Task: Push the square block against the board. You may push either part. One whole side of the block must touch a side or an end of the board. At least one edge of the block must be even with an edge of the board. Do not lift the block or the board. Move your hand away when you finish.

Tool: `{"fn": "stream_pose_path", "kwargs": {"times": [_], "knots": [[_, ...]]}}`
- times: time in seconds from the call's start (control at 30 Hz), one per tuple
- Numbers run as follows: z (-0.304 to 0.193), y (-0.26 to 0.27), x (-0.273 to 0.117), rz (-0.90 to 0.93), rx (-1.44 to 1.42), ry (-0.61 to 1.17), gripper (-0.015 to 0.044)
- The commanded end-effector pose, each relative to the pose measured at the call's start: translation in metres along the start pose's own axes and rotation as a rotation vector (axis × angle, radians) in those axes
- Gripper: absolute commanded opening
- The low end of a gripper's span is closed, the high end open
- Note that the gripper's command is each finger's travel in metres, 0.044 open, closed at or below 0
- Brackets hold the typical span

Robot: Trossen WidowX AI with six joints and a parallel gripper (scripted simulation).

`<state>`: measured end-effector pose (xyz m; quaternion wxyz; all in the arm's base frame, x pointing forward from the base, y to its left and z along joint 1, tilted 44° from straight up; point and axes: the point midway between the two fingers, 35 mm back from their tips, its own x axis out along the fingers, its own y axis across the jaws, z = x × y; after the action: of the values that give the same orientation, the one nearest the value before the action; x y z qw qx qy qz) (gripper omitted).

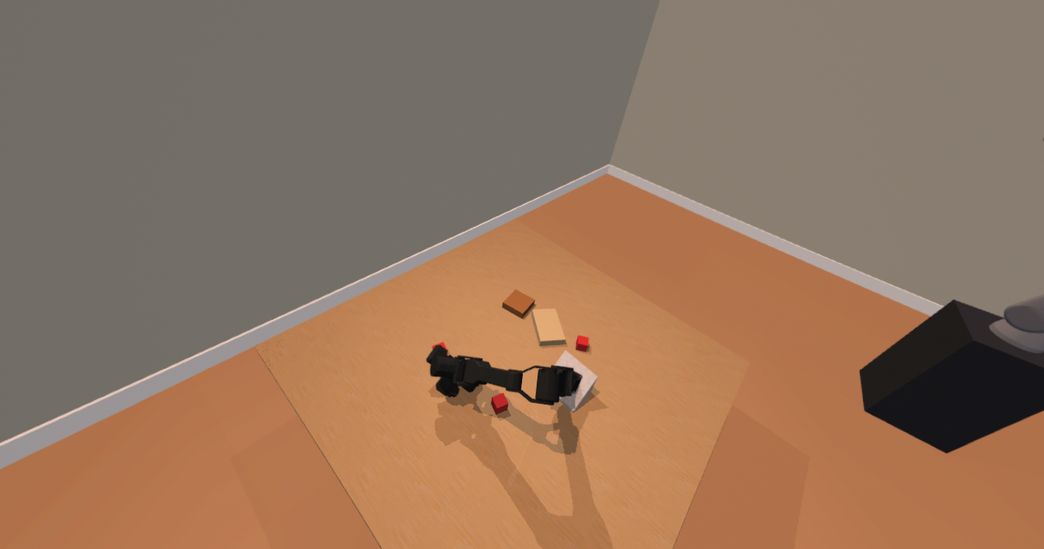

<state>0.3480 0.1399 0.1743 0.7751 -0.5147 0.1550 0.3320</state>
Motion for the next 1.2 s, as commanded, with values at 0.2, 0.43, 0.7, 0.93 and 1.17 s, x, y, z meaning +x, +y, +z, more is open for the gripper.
{"fn": "stream_pose_path", "kwargs": {"times": [0.2, 0.43, 0.7, 0.93, 1.17], "knots": [[-0.099, 0.016, 0.024, 0.218, 0.095, 0.182, 0.0000], [-0.163, 0.035, 0.024, 0.376, 0.201, 0.252, 0.0000], [-0.226, 0.064, 0.011, 0.536, 0.368, 0.270, 0.0000], [-0.270, 0.091, -0.008, 0.641, 0.545, 0.236, 0.0000], [-0.303, 0.117, -0.030, 0.704, 0.743, 0.158, 0.0000]]}}
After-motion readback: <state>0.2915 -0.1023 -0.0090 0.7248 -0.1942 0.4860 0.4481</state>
